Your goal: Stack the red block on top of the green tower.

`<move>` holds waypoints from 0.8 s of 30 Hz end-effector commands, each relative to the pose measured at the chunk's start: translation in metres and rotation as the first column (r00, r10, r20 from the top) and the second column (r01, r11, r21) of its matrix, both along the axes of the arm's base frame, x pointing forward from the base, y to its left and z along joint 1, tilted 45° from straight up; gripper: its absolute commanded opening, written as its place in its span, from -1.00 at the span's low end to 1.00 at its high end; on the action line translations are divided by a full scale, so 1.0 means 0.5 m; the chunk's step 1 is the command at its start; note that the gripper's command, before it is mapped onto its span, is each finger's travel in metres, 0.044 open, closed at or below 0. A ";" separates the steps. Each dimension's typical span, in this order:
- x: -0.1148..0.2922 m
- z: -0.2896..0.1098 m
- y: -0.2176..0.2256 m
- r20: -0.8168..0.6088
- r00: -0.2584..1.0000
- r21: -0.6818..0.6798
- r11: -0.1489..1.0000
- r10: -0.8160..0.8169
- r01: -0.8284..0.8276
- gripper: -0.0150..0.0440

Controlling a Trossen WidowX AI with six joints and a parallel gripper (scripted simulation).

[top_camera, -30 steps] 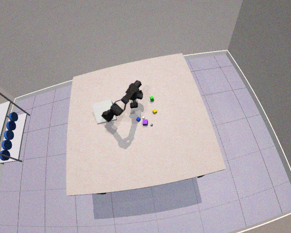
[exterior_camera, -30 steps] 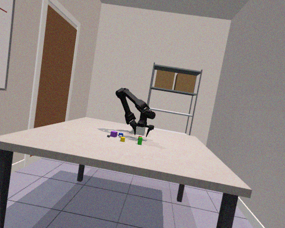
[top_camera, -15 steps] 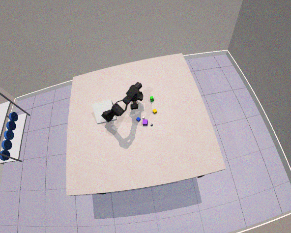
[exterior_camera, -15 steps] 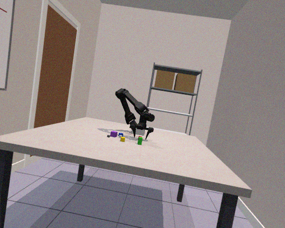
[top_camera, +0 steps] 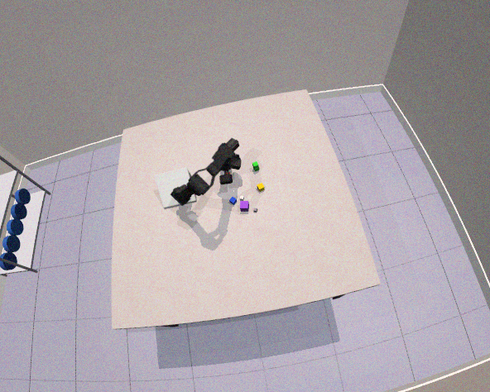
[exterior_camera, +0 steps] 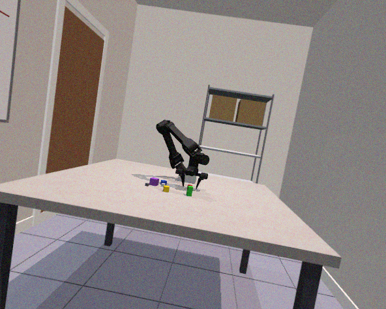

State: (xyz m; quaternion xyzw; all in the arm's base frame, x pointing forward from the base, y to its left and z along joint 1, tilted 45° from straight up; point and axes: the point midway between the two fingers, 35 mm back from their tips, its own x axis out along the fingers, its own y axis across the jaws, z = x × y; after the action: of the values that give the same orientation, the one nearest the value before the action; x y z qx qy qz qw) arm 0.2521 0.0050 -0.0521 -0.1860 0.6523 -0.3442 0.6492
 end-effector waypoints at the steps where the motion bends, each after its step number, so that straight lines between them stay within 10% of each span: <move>1: 0.001 0.001 -0.001 0.000 1.000 -0.004 1.000 0.006 -0.006 0.47; 8: 0.001 0.001 -0.001 0.000 1.000 -0.004 1.000 0.006 -0.006 -0.16; 24: 0.006 0.044 0.044 -0.001 1.000 -0.002 1.000 0.006 -0.006 -0.49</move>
State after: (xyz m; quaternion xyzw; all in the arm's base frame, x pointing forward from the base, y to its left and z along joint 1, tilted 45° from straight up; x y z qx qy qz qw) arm 0.2510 0.0131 -0.0416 -0.1946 0.6549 -0.3450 0.6436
